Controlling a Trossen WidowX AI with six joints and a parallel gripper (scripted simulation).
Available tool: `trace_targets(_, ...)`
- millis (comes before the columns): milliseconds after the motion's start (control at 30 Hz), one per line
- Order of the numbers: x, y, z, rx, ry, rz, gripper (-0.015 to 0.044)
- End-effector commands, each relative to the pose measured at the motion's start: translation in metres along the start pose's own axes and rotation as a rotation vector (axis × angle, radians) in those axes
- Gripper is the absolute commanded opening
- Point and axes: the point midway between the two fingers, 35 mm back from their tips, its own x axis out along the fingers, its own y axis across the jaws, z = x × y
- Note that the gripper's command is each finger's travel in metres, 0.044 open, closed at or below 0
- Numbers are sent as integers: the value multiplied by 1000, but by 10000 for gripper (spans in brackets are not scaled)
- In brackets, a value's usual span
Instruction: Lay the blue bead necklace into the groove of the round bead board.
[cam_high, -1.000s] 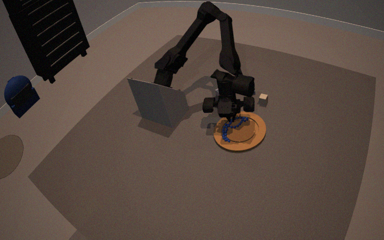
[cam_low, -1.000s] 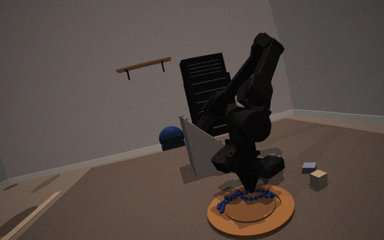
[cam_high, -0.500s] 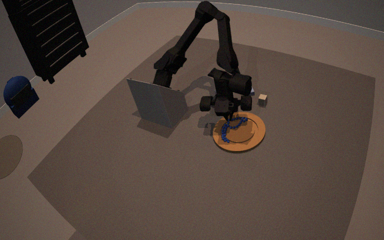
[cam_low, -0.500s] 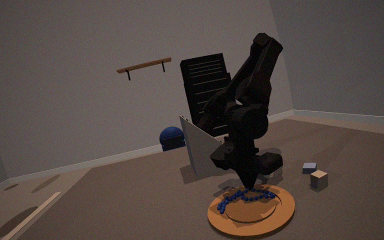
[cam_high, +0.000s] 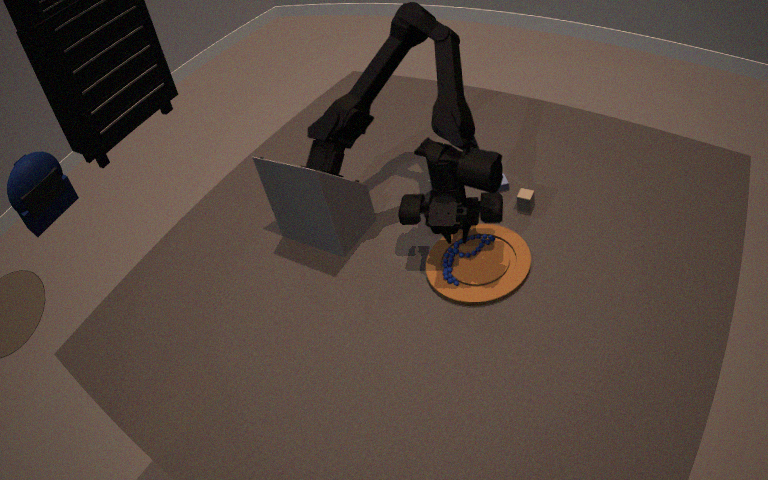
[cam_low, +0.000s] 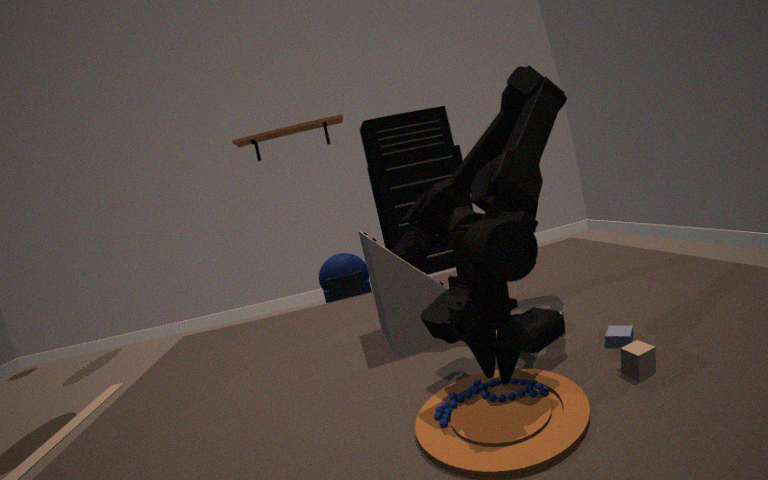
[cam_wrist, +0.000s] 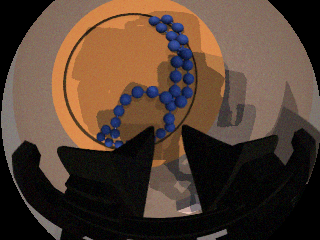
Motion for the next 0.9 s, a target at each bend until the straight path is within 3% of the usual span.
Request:
trace_targets(0,0,0,0,-1,0,0,210)
trace_targets(300,-2,-1,-1,3,2,-3,440)
trace_targets(867,-5,-1,0,4,3,-1,440)
